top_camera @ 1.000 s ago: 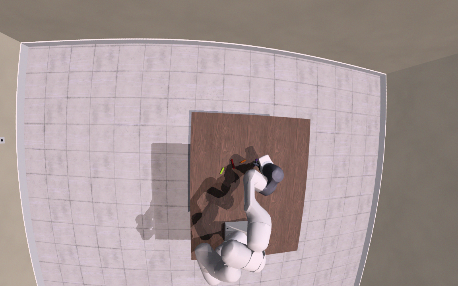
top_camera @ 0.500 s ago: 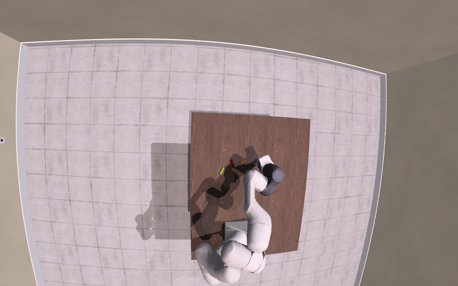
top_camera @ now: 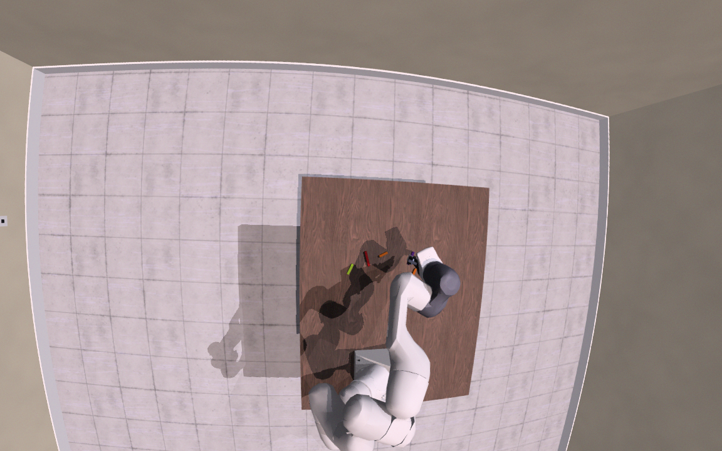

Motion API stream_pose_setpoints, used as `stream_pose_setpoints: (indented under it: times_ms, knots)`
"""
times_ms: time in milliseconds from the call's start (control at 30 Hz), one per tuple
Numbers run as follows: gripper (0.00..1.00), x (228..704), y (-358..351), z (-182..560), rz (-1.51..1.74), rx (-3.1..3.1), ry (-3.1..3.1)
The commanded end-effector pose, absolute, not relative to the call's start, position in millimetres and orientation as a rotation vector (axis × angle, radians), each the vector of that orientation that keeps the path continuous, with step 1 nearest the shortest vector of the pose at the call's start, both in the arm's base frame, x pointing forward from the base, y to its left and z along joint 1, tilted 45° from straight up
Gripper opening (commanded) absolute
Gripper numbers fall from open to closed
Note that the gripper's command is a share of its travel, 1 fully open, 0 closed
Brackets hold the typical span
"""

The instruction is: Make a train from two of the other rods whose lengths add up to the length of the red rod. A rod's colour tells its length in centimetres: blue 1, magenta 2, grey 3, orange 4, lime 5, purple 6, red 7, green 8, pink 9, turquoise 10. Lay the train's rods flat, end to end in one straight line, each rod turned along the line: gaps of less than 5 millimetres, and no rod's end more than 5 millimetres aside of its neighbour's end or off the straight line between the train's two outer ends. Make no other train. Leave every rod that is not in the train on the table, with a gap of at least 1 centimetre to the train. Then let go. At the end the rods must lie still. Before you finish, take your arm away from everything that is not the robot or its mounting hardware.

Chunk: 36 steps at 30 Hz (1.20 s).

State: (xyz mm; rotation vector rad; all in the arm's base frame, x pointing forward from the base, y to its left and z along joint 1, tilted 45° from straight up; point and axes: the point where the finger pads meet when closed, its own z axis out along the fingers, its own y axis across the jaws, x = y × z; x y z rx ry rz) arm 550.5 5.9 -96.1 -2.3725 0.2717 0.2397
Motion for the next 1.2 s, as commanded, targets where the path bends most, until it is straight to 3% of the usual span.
stream_pose_setpoints:
  times_ms: [0,400,467,1167]
  knots:
    - [0.03,544.0,5.4,-88.2,0.266,-2.360,0.251]
    - [0.03,537.7,2.5,-89.2,0.248,-2.363,0.202]
    - [0.03,516.5,-5.0,-92.7,0.182,-2.365,0.031]
    - [0.03,467.8,-16.4,-95.8,0.003,-2.325,-0.388]
